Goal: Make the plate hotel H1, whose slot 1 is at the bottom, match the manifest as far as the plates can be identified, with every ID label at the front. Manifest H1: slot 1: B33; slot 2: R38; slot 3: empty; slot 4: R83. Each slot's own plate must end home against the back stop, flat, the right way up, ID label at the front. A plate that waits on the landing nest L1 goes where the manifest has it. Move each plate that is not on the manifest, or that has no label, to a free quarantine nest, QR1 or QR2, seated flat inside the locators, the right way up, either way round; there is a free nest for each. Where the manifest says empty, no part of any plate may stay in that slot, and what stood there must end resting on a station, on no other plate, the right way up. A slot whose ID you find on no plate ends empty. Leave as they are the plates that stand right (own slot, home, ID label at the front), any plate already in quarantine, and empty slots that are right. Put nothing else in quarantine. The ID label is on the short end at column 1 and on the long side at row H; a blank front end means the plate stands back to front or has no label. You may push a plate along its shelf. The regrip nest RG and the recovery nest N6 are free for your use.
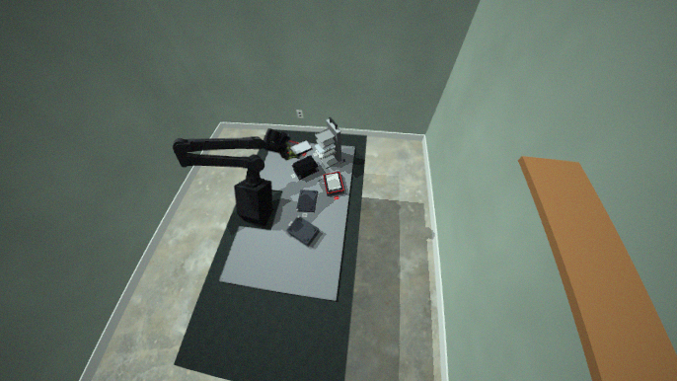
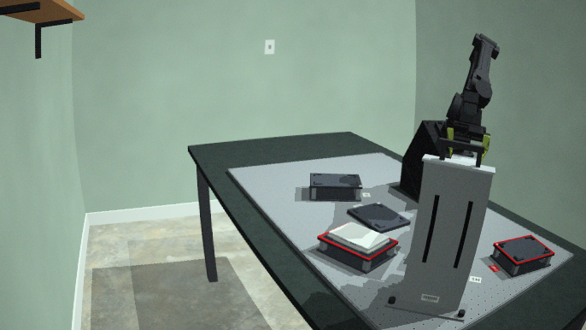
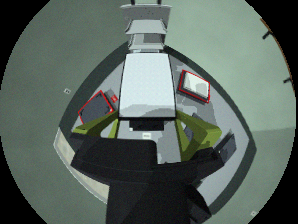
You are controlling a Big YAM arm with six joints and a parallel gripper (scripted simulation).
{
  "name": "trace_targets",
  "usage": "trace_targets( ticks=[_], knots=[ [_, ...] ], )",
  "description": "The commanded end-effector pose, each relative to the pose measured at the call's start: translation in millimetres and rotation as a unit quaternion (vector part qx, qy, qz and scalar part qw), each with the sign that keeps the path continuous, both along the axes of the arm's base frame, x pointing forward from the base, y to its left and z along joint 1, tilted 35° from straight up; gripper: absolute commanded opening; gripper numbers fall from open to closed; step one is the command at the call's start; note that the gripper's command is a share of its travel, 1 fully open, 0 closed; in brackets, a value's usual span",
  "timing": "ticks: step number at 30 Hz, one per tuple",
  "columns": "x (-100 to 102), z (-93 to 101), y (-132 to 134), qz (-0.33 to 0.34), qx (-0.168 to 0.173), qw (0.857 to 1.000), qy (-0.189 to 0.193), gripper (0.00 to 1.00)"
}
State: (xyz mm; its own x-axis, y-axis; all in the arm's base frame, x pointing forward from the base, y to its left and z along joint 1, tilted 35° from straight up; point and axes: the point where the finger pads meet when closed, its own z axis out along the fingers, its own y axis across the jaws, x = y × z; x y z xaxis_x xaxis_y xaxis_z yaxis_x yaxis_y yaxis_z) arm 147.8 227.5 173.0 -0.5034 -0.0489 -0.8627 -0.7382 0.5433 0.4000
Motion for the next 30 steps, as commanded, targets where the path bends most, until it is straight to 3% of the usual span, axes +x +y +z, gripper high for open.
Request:
trace_targets(
  ticks=[1,11,12,16,25,30],
  knots=[
    [0.6,18.0,6.4,0.002,0.021,1.0,-0.01,0.86],
    [0.3,12.1,8.5,0.002,0.02,1.0,-0.009,0.86],
    [1.7,33.1,10.7,0.002,0.033,0.999,-0.02,0.86],
    [0.0,8.6,9.8,0.002,0.019,1.0,-0.008,0.86],
    [0.4,11.5,13.2,0.002,0.023,1.0,-0.011,0.86],
    [-0.3,2.8,13.1,0.002,0.019,1.0,-0.007,0.86]
  ],
)
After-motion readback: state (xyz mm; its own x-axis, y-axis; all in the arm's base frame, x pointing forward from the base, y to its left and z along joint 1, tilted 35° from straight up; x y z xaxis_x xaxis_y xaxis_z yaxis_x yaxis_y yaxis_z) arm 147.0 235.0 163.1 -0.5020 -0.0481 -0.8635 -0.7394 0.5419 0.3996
